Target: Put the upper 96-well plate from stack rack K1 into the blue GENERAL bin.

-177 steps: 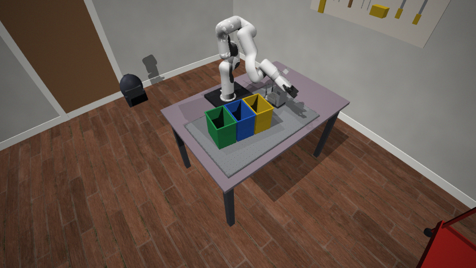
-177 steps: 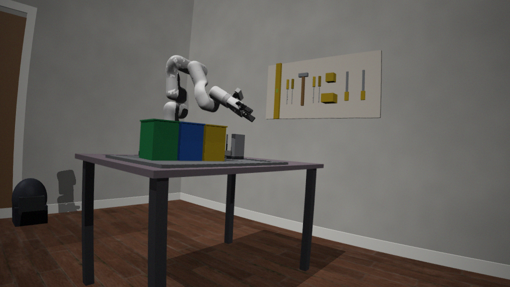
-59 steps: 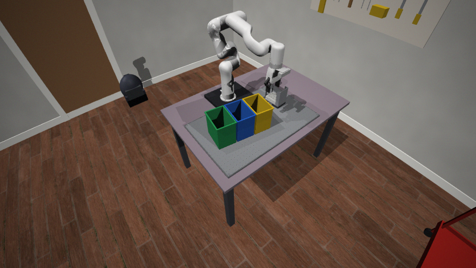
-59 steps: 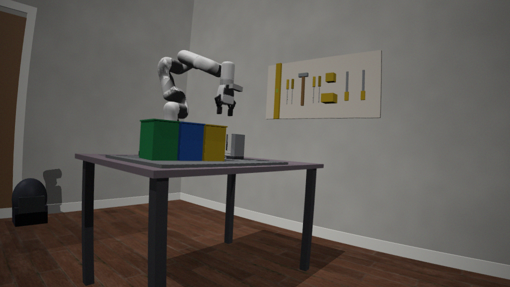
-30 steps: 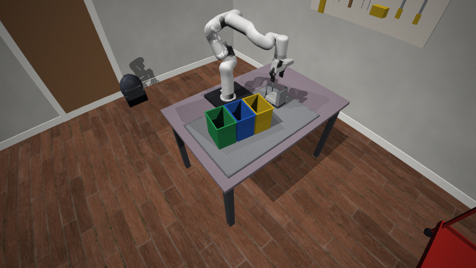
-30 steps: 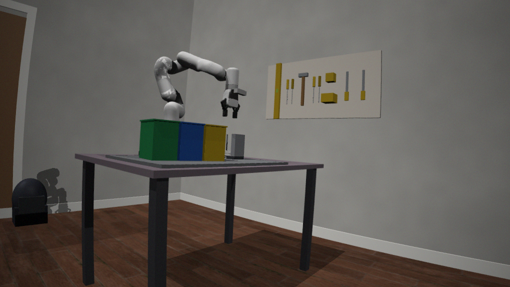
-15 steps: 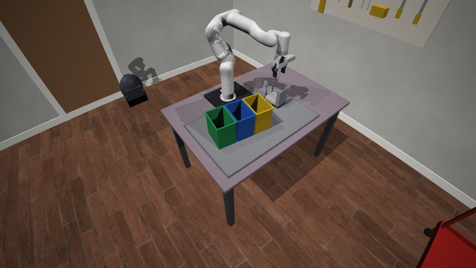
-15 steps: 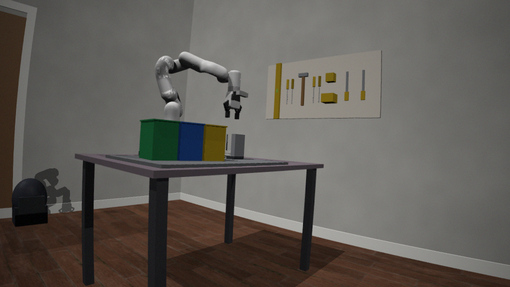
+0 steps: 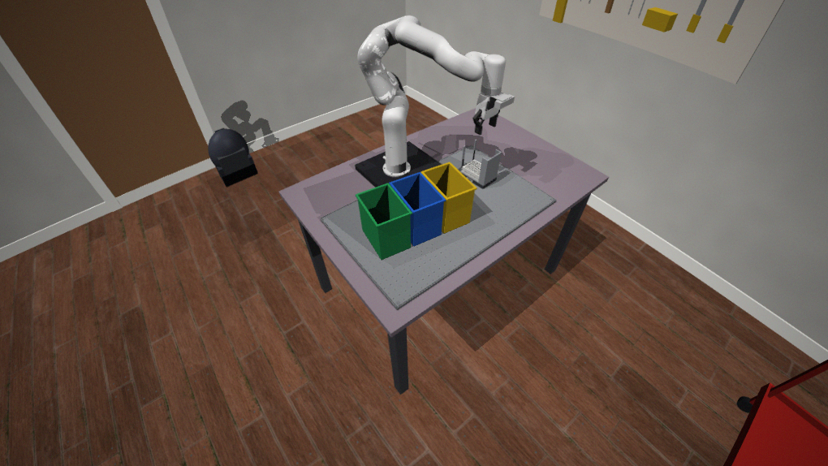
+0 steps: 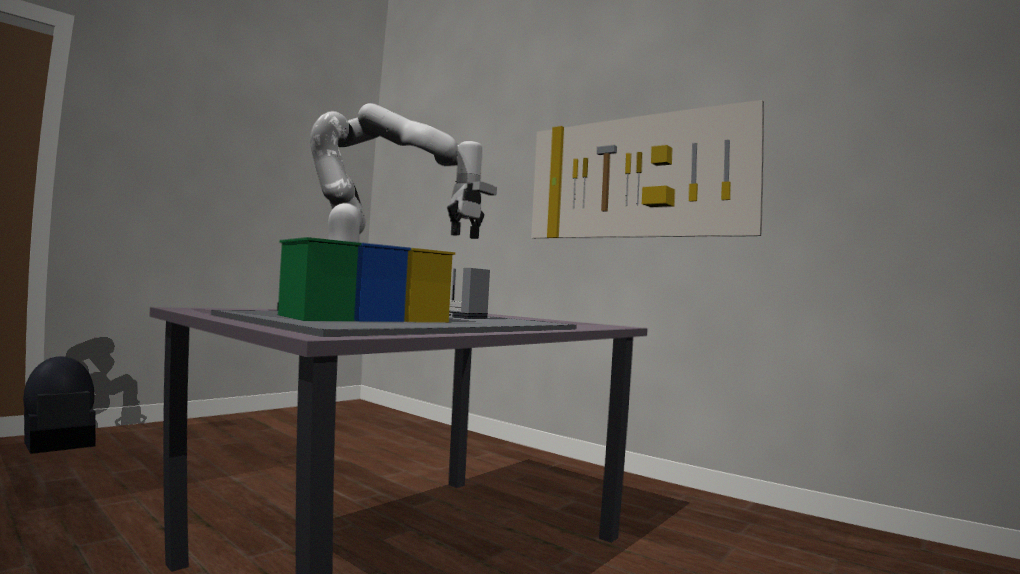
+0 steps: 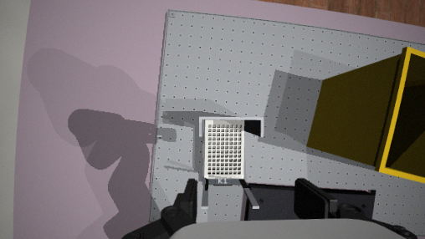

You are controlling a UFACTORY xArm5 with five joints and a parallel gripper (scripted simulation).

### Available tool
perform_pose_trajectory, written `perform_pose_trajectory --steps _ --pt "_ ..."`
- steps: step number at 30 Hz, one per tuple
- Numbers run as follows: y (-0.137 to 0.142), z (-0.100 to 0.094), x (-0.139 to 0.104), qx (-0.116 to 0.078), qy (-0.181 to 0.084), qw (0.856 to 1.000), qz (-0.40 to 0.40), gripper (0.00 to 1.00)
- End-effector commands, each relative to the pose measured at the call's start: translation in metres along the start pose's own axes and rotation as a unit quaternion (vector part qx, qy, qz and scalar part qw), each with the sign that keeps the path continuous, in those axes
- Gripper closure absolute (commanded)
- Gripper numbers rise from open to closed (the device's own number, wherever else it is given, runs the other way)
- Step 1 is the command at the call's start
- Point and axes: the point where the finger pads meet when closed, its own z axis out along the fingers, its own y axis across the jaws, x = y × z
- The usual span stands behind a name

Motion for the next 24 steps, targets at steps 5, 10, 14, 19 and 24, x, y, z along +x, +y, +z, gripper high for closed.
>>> perform_pose_trajectory --steps 5,10,14,19,24 --pt "-0.001 0.007 0.001 0.001 0.001 1.000 0.000 0.00" --pt "-0.001 0.012 0.001 0.001 0.001 1.000 0.000 0.00" --pt "-0.001 0.019 0.001 0.001 0.001 1.000 0.000 0.00" --pt "-0.001 0.027 0.001 0.001 0.001 1.000 0.000 0.00" --pt "-0.001 0.035 0.001 0.001 0.001 1.000 0.000 0.00"
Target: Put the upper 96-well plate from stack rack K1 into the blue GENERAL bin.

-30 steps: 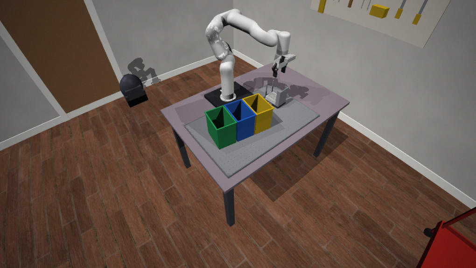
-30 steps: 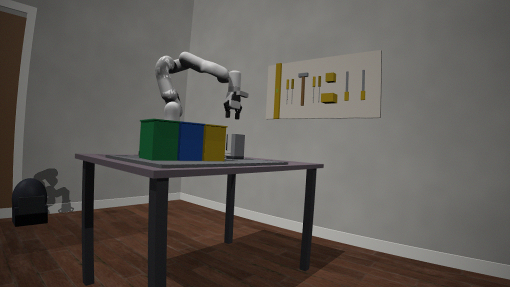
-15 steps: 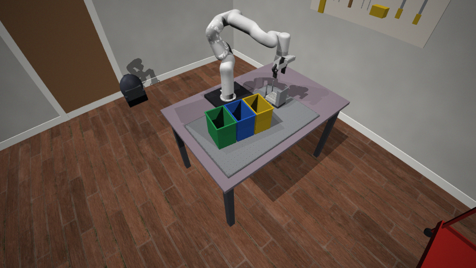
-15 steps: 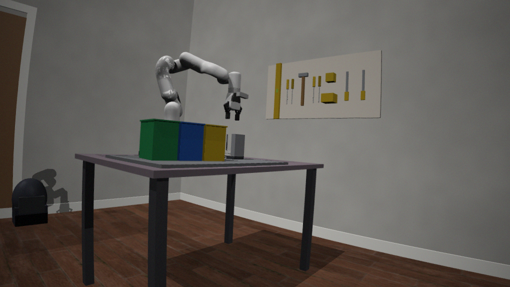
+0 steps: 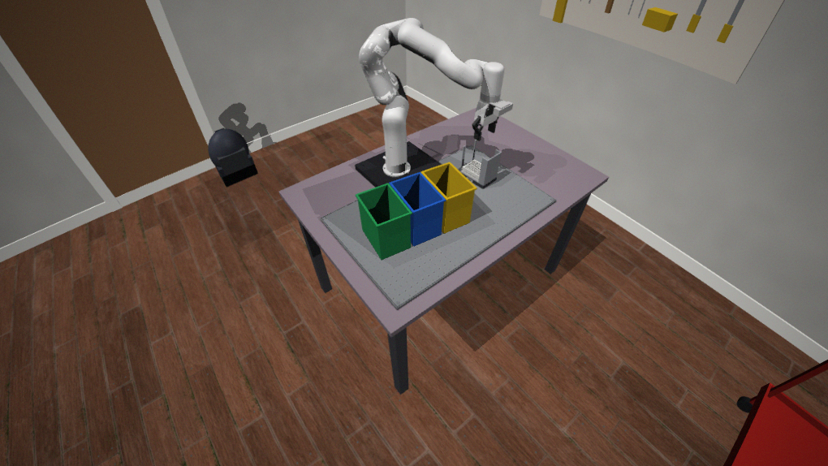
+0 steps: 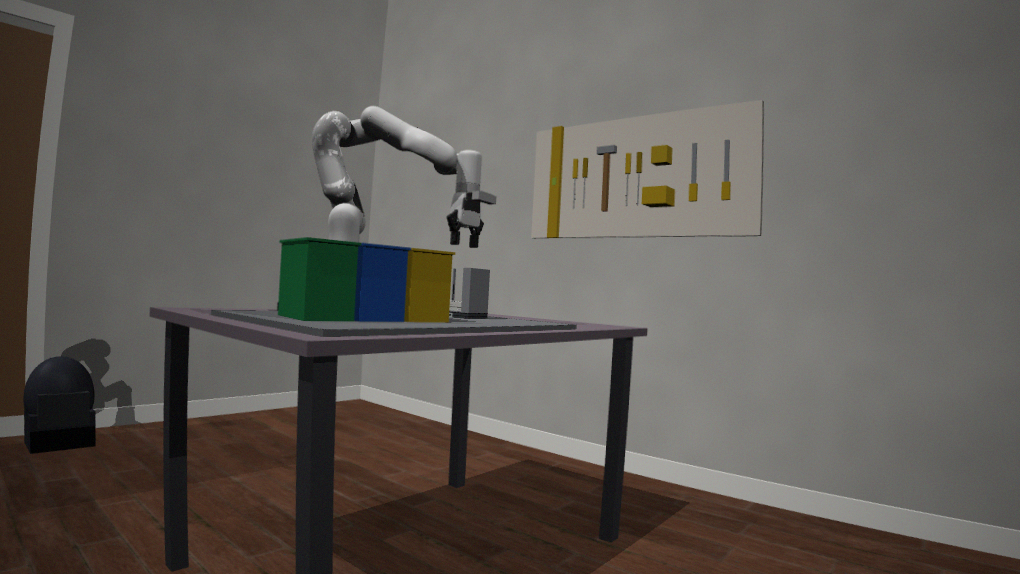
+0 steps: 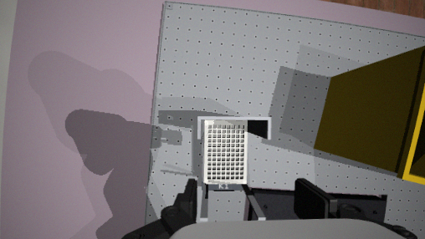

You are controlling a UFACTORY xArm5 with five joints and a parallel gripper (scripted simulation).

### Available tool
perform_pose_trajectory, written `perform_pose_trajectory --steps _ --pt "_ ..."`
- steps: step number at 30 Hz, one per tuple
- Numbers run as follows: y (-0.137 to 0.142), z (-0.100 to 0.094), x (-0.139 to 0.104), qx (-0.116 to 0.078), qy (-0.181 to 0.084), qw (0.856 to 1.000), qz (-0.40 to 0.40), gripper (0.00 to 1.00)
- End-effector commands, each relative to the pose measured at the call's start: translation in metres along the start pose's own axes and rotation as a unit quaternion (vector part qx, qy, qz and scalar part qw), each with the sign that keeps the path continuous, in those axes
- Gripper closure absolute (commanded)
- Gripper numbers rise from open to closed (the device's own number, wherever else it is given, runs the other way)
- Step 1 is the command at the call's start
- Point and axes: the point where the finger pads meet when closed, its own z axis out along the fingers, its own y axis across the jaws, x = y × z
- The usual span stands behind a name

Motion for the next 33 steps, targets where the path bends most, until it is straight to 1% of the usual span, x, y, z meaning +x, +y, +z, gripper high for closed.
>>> perform_pose_trajectory --steps 1,3,33 --pt "-0.001 0.009 0.001 0.001 0.002 1.000 0.000 0.00" --pt "-0.001 0.009 0.001 0.001 0.002 1.000 0.000 0.00" --pt "-0.001 0.055 0.001 0.001 0.002 1.000 0.000 0.00"
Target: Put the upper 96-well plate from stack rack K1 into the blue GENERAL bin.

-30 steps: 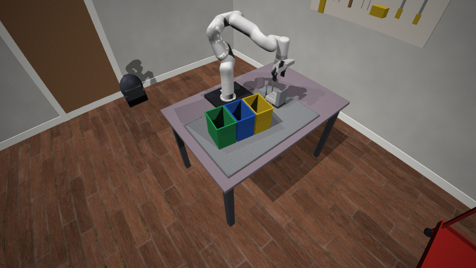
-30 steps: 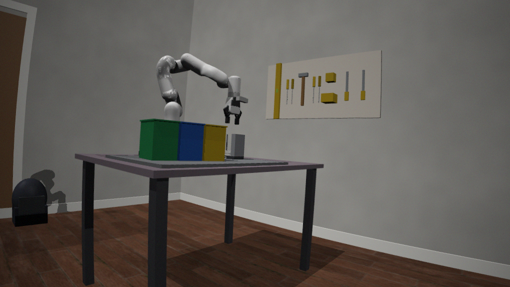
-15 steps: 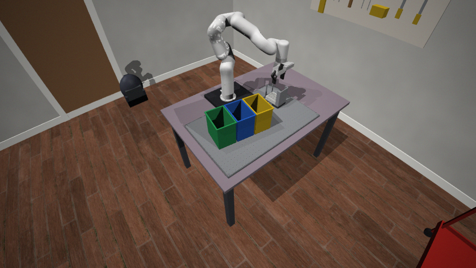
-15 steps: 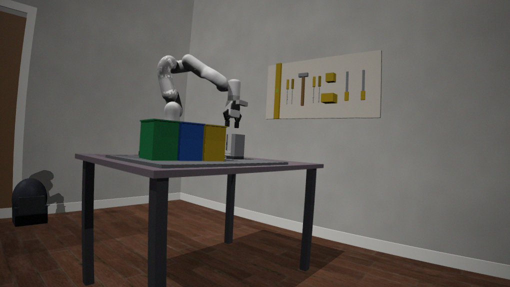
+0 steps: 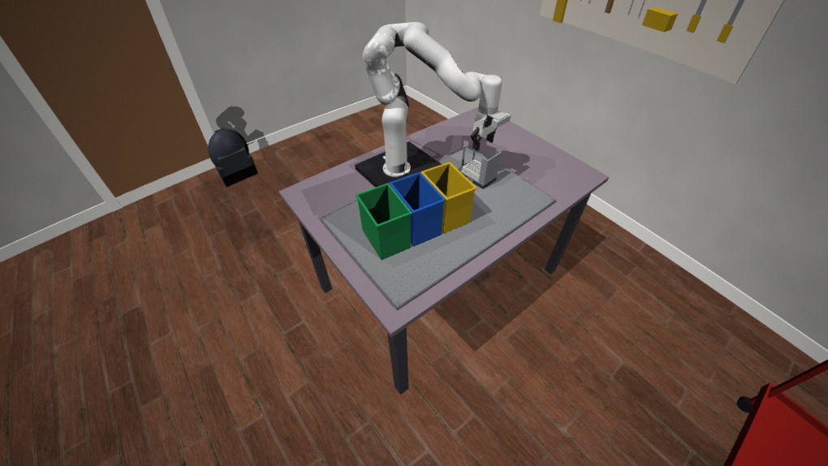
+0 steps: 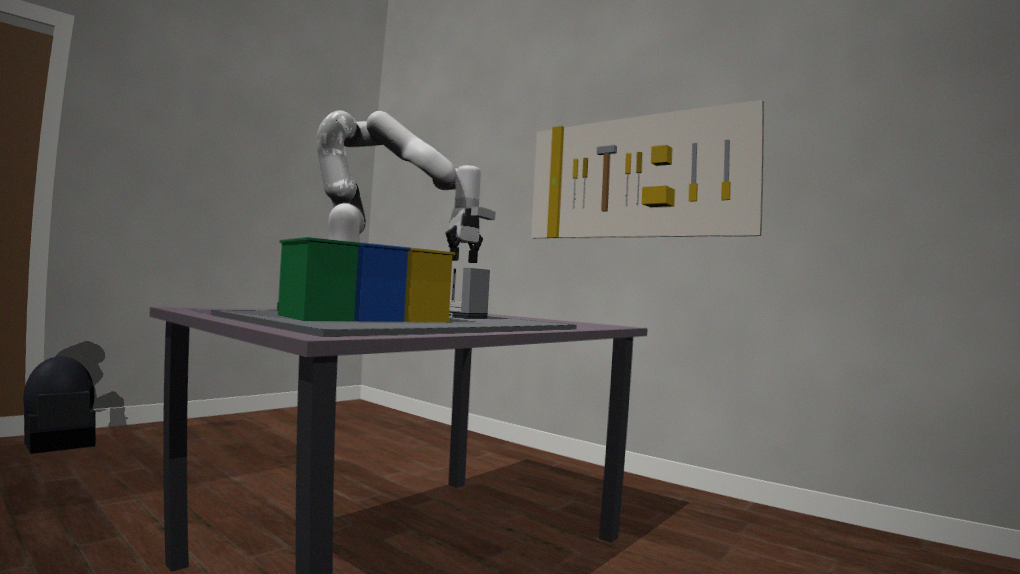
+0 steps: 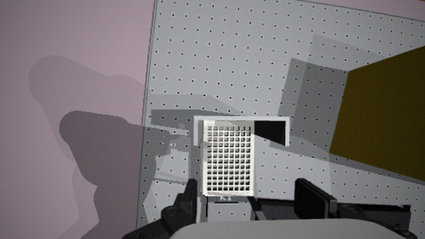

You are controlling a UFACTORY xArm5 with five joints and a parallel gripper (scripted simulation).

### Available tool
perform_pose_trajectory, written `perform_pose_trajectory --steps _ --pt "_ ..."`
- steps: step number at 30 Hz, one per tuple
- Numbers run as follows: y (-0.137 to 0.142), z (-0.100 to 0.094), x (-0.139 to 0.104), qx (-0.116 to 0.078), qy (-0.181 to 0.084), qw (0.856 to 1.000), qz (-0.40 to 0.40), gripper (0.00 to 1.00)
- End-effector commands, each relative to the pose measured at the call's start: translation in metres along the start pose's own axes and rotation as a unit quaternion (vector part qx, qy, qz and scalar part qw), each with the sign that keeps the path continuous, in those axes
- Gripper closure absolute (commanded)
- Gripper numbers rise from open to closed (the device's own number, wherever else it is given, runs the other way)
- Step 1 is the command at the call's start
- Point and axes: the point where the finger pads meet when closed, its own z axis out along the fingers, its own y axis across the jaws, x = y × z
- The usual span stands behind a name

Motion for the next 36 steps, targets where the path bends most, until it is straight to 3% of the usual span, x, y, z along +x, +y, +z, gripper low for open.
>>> perform_pose_trajectory --steps 1,36 --pt "-0.001 0.009 0.001 0.001 0.002 1.000 0.000 0.00" --pt "-0.001 0.061 0.001 0.001 0.002 1.000 0.000 0.00"
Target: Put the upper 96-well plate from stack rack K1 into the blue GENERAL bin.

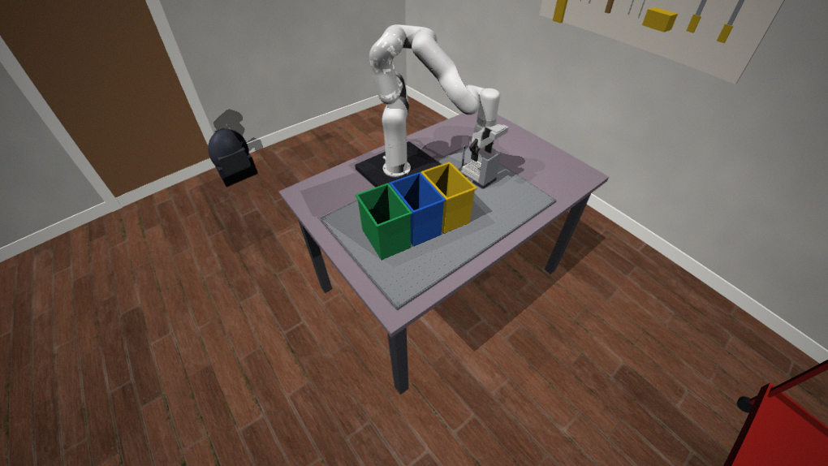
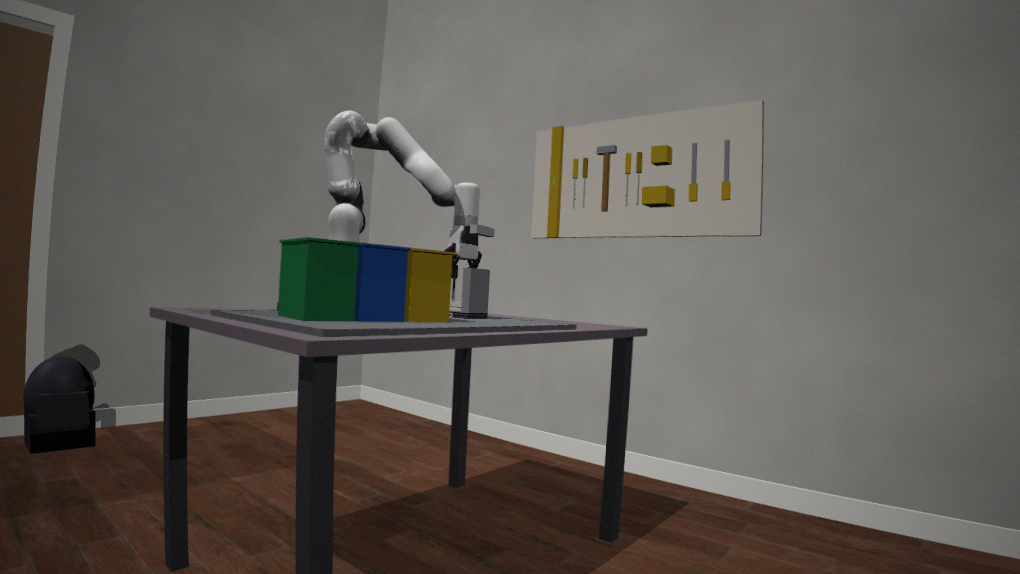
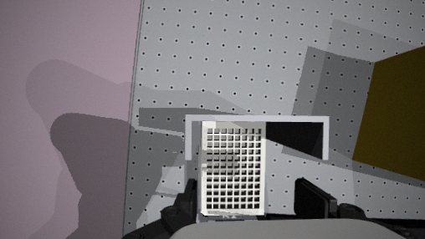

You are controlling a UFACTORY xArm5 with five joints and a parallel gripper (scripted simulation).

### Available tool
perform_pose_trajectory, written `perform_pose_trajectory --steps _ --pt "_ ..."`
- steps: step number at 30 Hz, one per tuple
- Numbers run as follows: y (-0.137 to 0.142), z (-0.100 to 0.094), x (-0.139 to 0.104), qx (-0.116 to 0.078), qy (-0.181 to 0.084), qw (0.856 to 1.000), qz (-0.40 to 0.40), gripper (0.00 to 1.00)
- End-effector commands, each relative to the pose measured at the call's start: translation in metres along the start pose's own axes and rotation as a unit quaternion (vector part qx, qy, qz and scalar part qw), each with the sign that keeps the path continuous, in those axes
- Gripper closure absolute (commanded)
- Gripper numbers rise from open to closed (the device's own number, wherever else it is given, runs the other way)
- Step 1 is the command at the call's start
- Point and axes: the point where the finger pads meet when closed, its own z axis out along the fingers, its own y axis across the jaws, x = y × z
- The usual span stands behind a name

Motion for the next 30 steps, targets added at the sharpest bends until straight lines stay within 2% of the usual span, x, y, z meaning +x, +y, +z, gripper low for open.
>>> perform_pose_trajectory --steps 1,30 --pt "-0.001 0.007 0.001 0.001 0.001 1.000 0.000 0.00" --pt "-0.001 0.051 0.001 0.001 0.001 1.000 0.000 0.00"
